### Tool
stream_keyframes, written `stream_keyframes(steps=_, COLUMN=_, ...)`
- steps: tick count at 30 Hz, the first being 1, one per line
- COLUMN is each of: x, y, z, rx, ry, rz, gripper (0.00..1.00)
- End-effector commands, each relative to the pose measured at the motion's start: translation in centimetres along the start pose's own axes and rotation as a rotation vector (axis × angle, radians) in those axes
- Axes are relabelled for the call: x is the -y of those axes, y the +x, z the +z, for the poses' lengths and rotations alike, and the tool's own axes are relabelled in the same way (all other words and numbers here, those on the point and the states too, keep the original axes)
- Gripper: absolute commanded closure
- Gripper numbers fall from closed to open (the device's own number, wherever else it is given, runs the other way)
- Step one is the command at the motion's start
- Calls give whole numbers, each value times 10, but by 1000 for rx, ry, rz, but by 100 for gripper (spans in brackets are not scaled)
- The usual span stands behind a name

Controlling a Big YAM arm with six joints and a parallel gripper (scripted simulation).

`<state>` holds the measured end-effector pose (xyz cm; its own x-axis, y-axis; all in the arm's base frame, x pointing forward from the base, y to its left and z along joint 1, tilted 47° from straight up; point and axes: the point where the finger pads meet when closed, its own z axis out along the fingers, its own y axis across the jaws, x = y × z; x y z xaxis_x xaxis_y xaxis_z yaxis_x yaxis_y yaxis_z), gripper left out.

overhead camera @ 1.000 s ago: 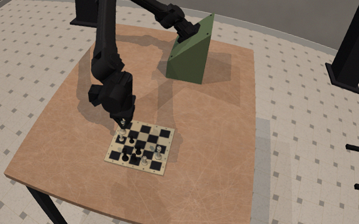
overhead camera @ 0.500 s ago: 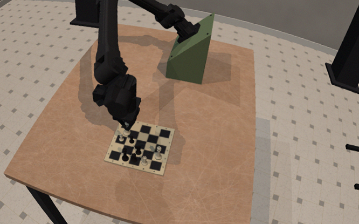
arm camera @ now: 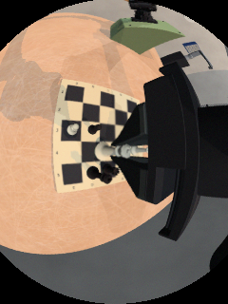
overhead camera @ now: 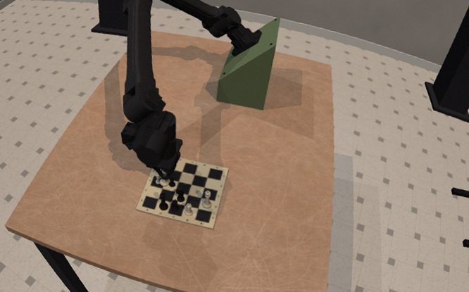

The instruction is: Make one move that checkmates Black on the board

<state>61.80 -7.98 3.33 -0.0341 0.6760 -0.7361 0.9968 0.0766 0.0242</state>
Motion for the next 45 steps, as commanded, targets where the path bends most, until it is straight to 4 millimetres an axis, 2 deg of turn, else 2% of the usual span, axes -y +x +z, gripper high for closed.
stream_keyframes(steps=1, x=-2, y=5, z=20, rx=1, ry=12, rz=-22, gripper=100)
stream_keyframes(steps=2, x=-8, y=2, z=22, rx=2, ry=1, rz=-12, gripper=100)
stream_keyframes(steps=3, x=0, y=6, z=31, rx=1, ry=15, rz=-26, gripper=100)
stream_keyframes(steps=7, x=-5, y=3, z=45, rx=0, ry=5, rz=-16, gripper=100)
stream_keyframes(steps=11, x=-2, y=5, z=59, rx=0, ry=11, rz=-22, gripper=100)
stream_keyframes(steps=12, x=-6, y=3, z=59, rx=1, ry=5, rz=-15, gripper=100)
stream_keyframes(steps=15, x=-8, y=17, z=49, rx=0, ry=-14, rz=-39, gripper=100)
stream_keyframes(steps=19, x=-4, y=13, z=54, rx=0, ry=1, rz=-41, gripper=100)
stream_keyframes(steps=45, x=-4, y=13, z=54, rx=0, ry=2, rz=-36, gripper=100)
